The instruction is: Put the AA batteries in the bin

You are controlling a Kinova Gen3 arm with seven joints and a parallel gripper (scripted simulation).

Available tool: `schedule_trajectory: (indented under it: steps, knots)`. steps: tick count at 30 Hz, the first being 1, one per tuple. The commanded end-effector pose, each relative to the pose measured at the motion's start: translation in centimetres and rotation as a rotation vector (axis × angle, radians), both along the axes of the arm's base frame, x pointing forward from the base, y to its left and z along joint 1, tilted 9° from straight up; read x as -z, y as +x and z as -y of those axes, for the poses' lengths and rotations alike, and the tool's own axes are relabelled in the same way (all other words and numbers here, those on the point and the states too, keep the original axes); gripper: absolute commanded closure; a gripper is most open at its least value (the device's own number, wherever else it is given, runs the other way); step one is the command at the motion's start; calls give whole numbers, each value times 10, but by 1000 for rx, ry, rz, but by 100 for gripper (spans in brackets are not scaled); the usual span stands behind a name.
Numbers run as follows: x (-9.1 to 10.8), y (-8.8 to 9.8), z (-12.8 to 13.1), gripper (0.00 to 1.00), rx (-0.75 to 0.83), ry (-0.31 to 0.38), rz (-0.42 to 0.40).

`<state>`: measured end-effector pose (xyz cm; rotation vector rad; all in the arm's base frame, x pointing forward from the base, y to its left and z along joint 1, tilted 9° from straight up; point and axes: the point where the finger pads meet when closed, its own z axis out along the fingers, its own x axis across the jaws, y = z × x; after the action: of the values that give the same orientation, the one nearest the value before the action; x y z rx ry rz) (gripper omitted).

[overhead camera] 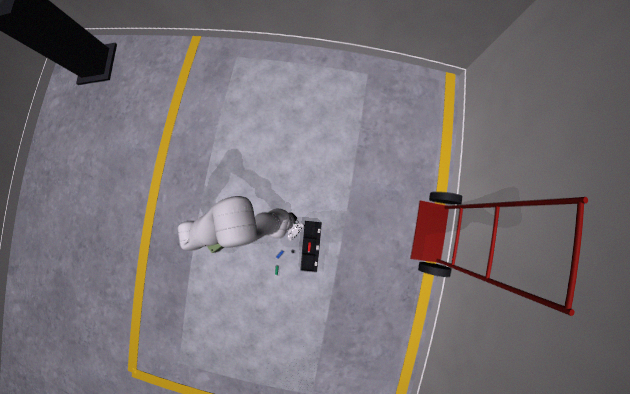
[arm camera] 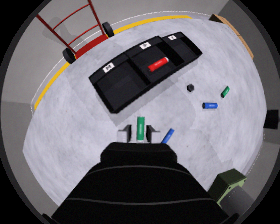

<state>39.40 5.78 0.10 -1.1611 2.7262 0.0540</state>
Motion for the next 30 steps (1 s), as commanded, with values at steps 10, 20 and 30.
schedule_trajectory:
  steps: [10, 20, 30]
  knots:
    - [12, -3, 4, 40, 11, -2, -20]
    - [12, -1, 2, 40, 11, -2, -20]
    - [19, 0, 0, 40, 11, -2, -20]
